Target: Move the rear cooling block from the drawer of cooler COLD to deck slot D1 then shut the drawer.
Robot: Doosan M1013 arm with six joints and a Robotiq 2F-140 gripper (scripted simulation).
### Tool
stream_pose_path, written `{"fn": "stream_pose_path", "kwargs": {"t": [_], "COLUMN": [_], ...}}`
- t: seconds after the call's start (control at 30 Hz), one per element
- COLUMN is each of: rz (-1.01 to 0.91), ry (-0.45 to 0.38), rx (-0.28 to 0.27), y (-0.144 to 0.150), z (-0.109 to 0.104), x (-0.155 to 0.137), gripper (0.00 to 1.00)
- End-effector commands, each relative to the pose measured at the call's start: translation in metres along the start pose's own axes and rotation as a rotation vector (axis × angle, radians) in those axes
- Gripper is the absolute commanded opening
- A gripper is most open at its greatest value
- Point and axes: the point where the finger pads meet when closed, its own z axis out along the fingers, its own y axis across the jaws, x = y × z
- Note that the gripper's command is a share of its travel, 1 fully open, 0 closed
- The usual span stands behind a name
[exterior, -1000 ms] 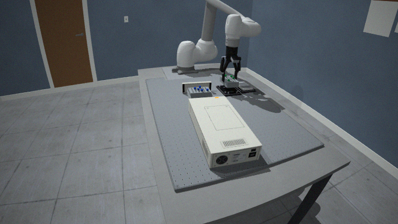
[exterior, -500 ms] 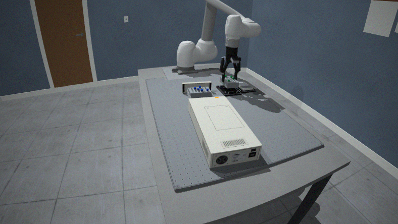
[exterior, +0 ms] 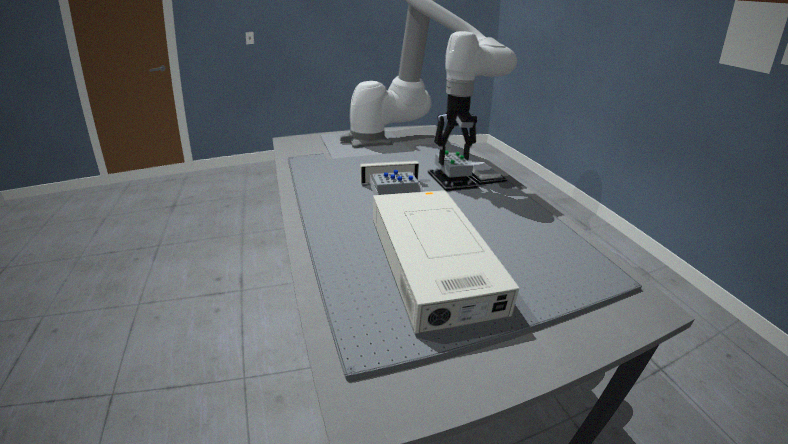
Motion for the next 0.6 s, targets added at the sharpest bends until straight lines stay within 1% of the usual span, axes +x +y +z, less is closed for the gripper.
{"fn": "stream_pose_path", "kwargs": {"t": [0.0,0.57], "rz": [0.000,0.000], "ry": [0.001,0.001], "rx": [0.001,0.001], "y": [-0.0003,-0.0002], "z": [-0.0005,0.0027], "x": [0.0005,0.0005], "gripper": [0.10,0.10]}}
